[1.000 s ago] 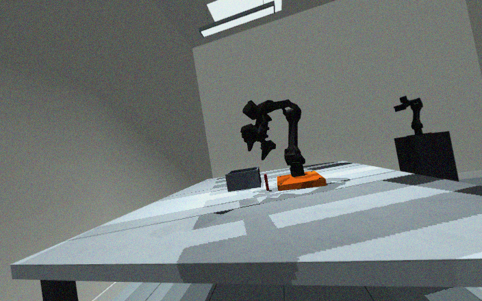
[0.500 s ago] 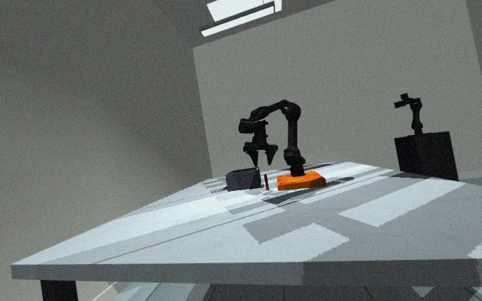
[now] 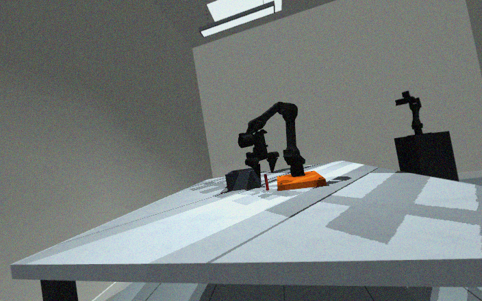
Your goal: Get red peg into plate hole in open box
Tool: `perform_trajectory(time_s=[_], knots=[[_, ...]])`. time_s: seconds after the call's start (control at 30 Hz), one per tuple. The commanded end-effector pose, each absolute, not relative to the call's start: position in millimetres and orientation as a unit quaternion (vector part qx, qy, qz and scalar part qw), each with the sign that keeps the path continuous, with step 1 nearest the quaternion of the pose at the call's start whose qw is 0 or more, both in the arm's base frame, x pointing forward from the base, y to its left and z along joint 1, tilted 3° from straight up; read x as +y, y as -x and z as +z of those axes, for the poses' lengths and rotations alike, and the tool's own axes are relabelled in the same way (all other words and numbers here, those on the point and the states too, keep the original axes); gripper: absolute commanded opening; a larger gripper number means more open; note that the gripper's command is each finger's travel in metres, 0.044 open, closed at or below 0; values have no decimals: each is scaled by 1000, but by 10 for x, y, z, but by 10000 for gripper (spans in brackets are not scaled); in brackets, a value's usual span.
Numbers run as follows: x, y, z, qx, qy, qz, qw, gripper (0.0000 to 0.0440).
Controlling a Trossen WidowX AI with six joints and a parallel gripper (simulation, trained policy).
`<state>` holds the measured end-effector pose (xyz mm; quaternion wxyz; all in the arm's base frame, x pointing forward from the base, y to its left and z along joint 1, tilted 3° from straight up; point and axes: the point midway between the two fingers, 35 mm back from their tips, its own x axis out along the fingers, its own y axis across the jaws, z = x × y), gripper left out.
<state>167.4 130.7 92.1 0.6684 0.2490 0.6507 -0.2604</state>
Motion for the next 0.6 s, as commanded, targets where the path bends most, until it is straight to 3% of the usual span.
perform_trajectory(time_s=[0.0, 0.3, 0.57], knots=[[1278, -1688, 743, 648, -238, -269, 672, 440], [1240, -1749, 384, 635, -226, -272, 687, 426], [1190, -1735, 194, 640, -212, -287, 681, 225]])
